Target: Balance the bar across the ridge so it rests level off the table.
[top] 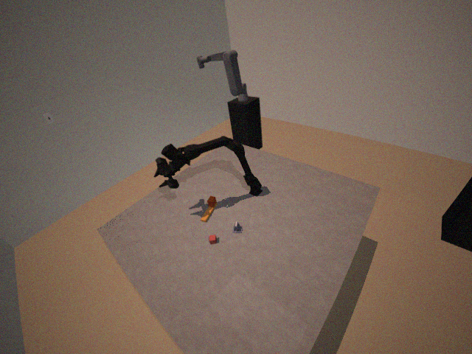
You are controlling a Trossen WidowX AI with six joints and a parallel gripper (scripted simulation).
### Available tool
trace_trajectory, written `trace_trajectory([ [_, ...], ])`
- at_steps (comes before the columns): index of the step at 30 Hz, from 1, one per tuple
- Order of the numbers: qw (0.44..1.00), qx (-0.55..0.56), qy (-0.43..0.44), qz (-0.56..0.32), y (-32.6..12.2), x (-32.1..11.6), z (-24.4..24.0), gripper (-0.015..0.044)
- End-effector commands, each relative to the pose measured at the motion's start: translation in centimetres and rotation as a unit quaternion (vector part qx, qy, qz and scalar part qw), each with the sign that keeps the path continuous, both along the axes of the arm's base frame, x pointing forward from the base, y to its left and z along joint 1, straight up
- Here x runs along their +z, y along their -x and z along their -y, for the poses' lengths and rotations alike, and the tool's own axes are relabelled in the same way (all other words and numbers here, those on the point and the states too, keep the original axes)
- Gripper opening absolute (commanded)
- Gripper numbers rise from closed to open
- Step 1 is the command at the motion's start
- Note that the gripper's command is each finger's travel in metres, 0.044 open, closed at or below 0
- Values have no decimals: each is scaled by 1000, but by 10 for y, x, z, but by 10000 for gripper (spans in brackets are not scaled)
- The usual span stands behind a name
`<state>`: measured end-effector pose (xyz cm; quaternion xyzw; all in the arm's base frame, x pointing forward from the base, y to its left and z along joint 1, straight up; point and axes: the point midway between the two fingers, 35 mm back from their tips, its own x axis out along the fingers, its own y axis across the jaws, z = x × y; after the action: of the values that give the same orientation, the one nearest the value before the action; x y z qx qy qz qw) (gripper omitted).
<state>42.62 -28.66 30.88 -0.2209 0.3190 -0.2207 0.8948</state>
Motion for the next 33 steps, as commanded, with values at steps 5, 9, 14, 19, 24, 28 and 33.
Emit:
trace_trajectory([
  [5,992,37,-59,-108,13,-51,-35,315],
  [9,981,55,-90,-165,25,-74,-54,315],
  [14,960,78,-128,-236,43,-99,-80,315],
  [19,933,100,-164,-305,65,-118,-105,315],
  [24,899,121,-198,-372,91,-132,-131,315],
  [28,867,136,-225,-424,113,-140,-150,315],
  [33,854,142,-234,-443,121,-141,-157,315],
])
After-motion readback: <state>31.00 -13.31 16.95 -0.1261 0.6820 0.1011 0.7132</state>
